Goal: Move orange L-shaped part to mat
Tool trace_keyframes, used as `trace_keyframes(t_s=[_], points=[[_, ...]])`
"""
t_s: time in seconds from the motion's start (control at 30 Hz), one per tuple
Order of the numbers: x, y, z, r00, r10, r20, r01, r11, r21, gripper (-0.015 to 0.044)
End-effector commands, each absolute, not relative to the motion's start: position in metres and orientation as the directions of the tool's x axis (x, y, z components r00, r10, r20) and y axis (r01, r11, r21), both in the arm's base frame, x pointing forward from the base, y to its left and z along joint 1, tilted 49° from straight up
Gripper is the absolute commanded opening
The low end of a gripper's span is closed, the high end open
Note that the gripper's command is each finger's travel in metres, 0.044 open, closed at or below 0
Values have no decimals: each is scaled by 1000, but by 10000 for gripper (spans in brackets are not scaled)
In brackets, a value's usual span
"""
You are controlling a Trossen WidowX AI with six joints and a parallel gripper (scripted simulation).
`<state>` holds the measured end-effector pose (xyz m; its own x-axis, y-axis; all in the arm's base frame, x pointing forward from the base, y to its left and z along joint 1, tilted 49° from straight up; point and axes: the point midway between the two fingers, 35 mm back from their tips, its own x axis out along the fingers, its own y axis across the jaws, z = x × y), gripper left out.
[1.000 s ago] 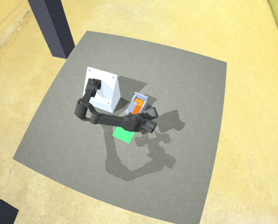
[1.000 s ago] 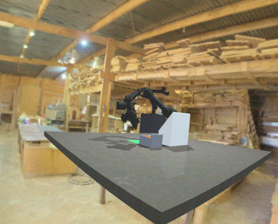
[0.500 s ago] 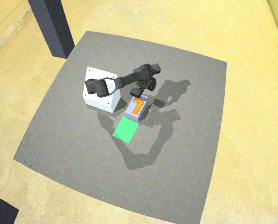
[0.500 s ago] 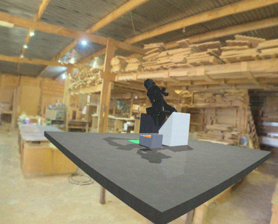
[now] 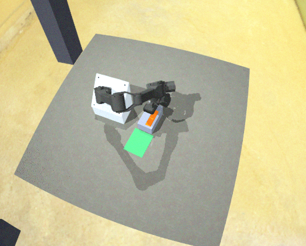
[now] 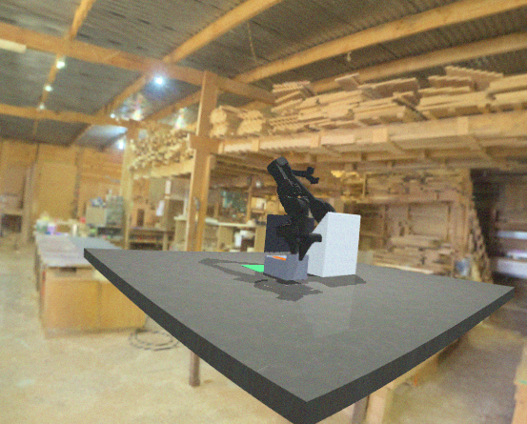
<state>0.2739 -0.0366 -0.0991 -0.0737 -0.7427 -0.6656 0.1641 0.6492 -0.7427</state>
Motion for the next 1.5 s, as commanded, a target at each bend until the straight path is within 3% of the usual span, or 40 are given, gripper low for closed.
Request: trace_keyframes(t_s=[0.0, 1.47], points=[[277, -37, -100, -58, -744, -666, 165, 651, -741, 180], [277, -59, -122, -49, -742, -669, 165, 654, -738, 180]])
